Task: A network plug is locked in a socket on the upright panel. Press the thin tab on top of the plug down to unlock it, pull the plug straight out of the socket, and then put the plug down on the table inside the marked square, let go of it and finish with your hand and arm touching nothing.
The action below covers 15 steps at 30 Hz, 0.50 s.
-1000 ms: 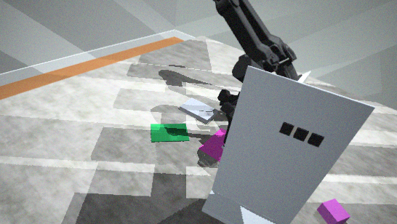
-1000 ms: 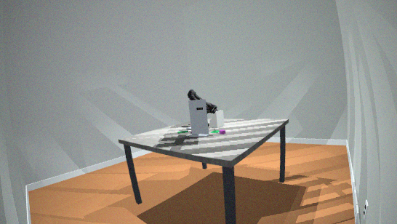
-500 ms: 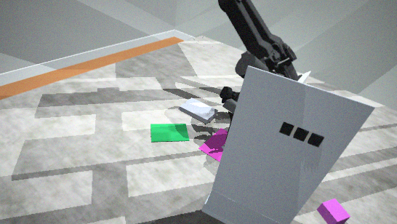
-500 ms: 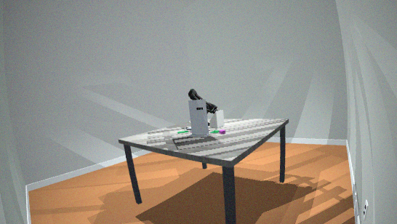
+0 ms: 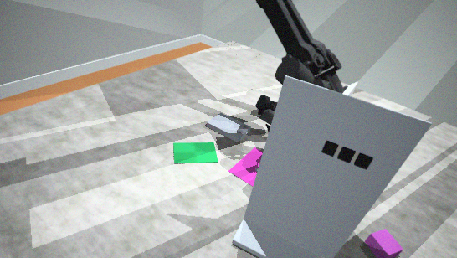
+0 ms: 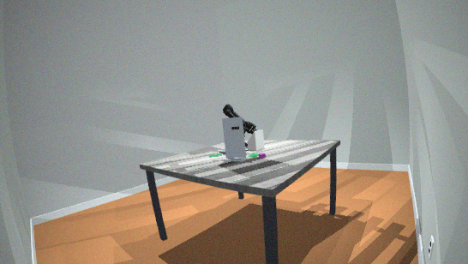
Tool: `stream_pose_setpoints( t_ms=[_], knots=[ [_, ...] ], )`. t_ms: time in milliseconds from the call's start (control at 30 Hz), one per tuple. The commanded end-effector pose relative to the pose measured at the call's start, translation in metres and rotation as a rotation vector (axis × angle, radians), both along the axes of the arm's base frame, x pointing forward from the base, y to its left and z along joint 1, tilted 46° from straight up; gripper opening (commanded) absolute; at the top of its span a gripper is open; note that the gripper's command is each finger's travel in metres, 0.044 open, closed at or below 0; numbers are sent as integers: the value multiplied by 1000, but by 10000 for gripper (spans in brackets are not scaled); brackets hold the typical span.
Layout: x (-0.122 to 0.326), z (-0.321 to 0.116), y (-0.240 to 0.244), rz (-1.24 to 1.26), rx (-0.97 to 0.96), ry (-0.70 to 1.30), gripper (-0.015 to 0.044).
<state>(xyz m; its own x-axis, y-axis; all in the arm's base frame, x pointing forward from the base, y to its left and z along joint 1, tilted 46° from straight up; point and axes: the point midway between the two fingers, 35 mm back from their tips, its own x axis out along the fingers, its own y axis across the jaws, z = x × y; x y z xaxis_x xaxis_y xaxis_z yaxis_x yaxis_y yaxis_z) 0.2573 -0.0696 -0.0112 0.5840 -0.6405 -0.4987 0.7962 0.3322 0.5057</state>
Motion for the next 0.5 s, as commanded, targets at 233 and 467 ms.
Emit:
stream_pose_setpoints(
  t_ms=[233, 467],
  knots=[
    [-2, 3, 5, -4, 4, -1, 156],
    [-1, 5, 10, -6, 9, 2, 156]
  ],
)
